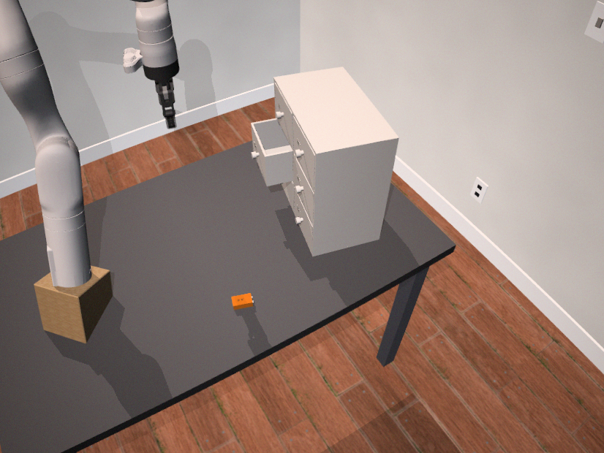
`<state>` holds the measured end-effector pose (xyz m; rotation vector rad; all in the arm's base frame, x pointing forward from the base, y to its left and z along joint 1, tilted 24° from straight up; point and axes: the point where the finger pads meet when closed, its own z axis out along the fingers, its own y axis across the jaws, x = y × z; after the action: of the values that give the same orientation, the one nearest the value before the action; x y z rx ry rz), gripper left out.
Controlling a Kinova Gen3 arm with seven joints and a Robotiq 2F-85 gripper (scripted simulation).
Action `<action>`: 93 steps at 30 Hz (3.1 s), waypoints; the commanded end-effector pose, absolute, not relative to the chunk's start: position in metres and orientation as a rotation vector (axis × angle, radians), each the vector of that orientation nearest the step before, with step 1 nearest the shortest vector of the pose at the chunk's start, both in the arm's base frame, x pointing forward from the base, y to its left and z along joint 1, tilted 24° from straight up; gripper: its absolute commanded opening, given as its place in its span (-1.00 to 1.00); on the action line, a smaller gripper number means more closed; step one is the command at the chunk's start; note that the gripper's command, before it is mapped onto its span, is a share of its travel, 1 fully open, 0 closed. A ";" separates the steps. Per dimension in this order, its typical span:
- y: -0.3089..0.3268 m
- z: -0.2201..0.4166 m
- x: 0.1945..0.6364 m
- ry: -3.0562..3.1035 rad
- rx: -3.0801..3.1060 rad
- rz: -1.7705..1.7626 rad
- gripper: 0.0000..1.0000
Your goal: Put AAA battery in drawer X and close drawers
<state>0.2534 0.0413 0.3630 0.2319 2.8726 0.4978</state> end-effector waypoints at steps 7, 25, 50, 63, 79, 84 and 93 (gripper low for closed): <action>0.046 0.378 0.232 2.842 0.220 0.497 1.00; 0.048 0.369 0.244 2.769 0.233 0.478 1.00; 0.058 0.325 0.306 2.413 0.289 0.391 1.00; 0.061 0.310 0.328 2.287 0.305 0.361 1.00; 0.062 0.305 0.335 2.246 0.310 0.352 1.00; 0.062 0.305 0.335 2.246 0.310 0.352 -1.00; 0.062 0.305 0.335 2.246 0.310 0.352 -1.00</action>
<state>0.3348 0.0621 0.3041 0.3098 2.2470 0.3516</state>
